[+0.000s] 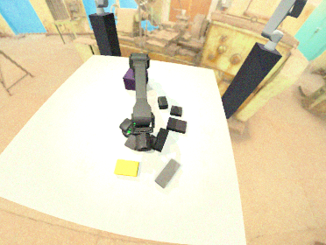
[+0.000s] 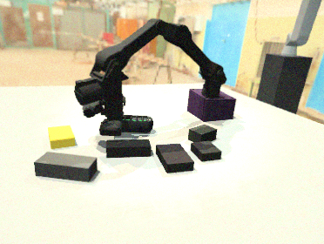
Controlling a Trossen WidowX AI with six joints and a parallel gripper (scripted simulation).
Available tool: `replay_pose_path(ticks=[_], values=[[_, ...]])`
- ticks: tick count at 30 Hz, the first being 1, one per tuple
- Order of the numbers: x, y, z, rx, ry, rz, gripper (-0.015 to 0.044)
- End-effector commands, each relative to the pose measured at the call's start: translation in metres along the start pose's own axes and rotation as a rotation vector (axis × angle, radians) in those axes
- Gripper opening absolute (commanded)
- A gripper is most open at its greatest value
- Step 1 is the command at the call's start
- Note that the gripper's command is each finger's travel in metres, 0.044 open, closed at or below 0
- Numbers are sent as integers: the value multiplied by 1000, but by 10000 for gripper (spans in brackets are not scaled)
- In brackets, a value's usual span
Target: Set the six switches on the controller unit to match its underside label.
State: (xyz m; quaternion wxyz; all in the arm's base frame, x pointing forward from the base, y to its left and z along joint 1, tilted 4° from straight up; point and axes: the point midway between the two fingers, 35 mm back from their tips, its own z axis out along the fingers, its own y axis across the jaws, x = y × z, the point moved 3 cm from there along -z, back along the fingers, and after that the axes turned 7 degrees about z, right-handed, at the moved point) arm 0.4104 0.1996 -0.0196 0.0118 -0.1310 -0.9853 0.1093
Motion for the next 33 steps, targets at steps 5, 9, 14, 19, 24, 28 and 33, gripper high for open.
replay_pose_path(ticks=[5,9,14,19,24,28,33], values=[[-1,-2,1,1,-3,3,0],[-1,-4,2,1,-3,3,0],[-1,-6,2,1,-3,3,0],[-2,-8,3,1,-3,3,0],[-2,-9,3,2,-3,3,0],[-2,-11,4,2,-4,3,0],[-2,-13,5,2,-4,3,0]])
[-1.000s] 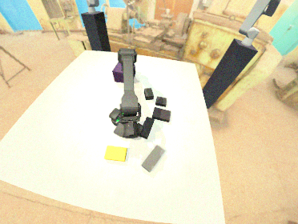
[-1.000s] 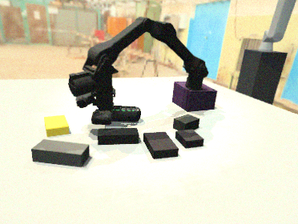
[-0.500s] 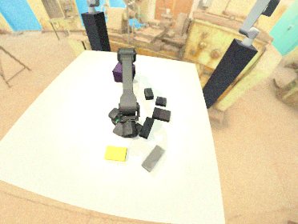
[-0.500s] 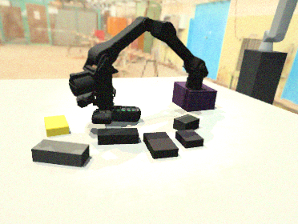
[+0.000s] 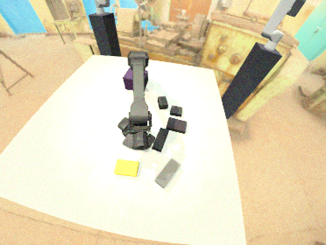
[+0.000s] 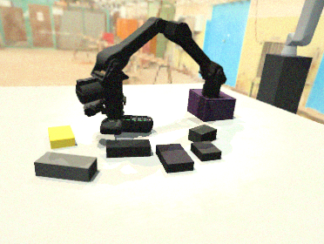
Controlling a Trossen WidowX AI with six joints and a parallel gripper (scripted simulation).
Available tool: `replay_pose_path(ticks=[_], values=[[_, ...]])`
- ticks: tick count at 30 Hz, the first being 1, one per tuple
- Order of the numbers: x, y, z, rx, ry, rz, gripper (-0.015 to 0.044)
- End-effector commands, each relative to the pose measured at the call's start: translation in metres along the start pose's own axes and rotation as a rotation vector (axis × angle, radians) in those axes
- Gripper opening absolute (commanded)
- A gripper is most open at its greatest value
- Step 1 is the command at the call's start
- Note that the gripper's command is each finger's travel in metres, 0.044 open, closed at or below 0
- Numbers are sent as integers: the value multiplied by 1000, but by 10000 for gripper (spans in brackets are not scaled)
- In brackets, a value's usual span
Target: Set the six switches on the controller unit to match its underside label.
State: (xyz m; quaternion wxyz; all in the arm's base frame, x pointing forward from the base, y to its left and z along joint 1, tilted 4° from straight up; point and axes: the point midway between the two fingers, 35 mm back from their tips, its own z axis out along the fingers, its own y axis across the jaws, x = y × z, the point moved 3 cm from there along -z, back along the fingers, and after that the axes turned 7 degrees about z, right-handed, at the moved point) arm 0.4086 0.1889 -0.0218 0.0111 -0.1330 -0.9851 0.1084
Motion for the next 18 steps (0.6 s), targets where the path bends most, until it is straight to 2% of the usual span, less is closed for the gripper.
replay_pose_path(ticks=[1,18], values=[[-1,-4,0,4,-3,-1,0],[-3,-21,6,6,-3,-1,0]])
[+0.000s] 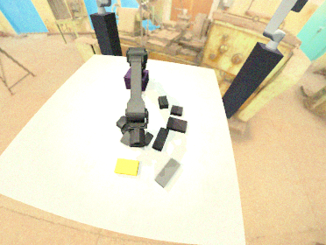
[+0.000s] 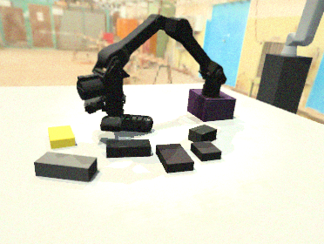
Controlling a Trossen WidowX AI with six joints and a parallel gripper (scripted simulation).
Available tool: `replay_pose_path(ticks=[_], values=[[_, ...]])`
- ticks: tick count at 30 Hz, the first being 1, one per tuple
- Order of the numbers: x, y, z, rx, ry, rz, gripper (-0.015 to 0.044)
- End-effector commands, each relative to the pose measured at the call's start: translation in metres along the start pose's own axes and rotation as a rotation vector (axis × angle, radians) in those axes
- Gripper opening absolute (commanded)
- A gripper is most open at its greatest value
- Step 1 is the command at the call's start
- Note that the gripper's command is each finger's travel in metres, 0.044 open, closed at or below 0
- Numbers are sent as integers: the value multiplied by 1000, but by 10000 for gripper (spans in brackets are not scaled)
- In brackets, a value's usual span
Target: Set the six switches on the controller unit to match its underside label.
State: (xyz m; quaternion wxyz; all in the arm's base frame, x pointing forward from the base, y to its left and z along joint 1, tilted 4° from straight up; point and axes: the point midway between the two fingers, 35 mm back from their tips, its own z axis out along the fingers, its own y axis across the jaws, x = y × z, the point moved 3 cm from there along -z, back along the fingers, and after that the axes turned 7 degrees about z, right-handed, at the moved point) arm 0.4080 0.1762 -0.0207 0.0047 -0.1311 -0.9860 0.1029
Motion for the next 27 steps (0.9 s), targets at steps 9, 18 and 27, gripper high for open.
replay_pose_path(ticks=[9,18,27], values=[[-1,-14,6,19,9,2,0],[-2,-19,7,19,8,2,0],[-3,-23,8,20,8,2,0]])
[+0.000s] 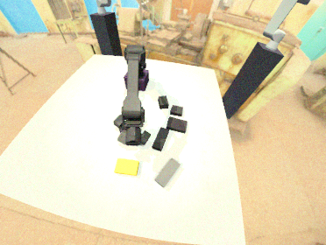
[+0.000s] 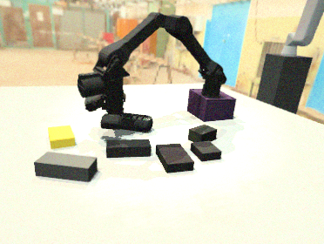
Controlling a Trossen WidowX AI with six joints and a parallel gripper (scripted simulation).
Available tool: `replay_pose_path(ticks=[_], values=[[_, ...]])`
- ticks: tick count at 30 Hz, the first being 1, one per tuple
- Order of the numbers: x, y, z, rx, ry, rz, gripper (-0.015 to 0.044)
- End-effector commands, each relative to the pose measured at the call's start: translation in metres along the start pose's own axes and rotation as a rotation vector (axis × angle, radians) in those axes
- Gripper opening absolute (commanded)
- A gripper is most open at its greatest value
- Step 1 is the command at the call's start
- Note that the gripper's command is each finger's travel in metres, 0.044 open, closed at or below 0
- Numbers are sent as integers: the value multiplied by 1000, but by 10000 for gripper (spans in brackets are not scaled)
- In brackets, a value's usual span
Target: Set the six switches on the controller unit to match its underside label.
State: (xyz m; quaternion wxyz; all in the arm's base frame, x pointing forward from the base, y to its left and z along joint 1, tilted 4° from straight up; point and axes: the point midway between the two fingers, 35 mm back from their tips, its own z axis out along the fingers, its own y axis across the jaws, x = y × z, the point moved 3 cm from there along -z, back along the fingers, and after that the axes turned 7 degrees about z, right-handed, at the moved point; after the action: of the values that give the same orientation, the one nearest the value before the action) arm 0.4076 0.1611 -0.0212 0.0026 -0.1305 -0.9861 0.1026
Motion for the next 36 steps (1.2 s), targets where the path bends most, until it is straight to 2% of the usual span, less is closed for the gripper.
replay_pose_path(ticks=[1,36], values=[[1,-9,5,21,12,2,0],[0,-27,10,22,12,2,0]])
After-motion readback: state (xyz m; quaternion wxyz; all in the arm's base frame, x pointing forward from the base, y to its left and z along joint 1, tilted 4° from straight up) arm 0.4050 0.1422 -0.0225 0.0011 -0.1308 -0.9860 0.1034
